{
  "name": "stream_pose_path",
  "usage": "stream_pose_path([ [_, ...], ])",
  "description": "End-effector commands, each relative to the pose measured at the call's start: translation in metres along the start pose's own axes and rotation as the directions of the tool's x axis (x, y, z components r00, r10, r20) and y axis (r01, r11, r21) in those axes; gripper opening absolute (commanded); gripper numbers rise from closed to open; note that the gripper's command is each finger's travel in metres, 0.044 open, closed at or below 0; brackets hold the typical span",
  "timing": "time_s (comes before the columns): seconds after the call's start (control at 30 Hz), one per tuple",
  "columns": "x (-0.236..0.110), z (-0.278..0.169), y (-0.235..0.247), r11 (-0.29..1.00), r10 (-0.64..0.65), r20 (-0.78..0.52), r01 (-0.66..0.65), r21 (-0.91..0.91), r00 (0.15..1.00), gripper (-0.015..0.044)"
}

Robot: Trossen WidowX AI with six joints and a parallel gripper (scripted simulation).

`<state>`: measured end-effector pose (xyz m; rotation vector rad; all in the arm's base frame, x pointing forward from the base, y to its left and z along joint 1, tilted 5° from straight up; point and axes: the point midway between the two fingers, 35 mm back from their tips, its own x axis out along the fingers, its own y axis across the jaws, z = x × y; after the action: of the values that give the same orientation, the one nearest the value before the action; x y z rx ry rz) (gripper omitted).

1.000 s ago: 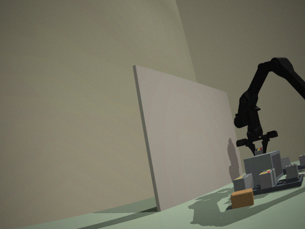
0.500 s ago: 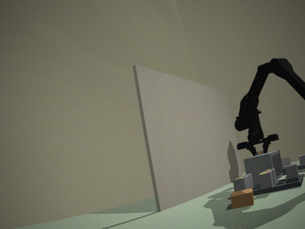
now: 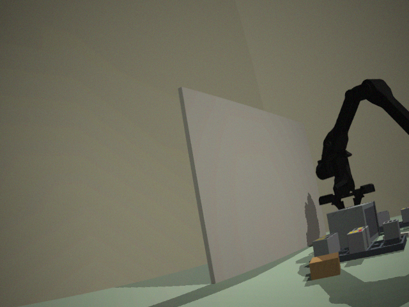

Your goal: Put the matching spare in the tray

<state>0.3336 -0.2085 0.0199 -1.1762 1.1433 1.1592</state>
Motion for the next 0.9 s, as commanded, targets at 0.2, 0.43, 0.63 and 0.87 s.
stream_pose_path([
  [0.2,0.009,0.001,0.001,1.000,-0.002,0.003,0.002,0.005,1.000,0.0000],
  [0.43,0.016,0.002,0.002,1.000,-0.002,0.003,0.002,0.005,1.000,0.0000],
  [0.63,0.021,0.003,0.003,1.000,-0.002,0.003,0.002,0.005,1.000,0.0000],
  [0.87,0.028,0.003,0.004,1.000,-0.002,0.003,0.002,0.005,1.000,0.0000],
])
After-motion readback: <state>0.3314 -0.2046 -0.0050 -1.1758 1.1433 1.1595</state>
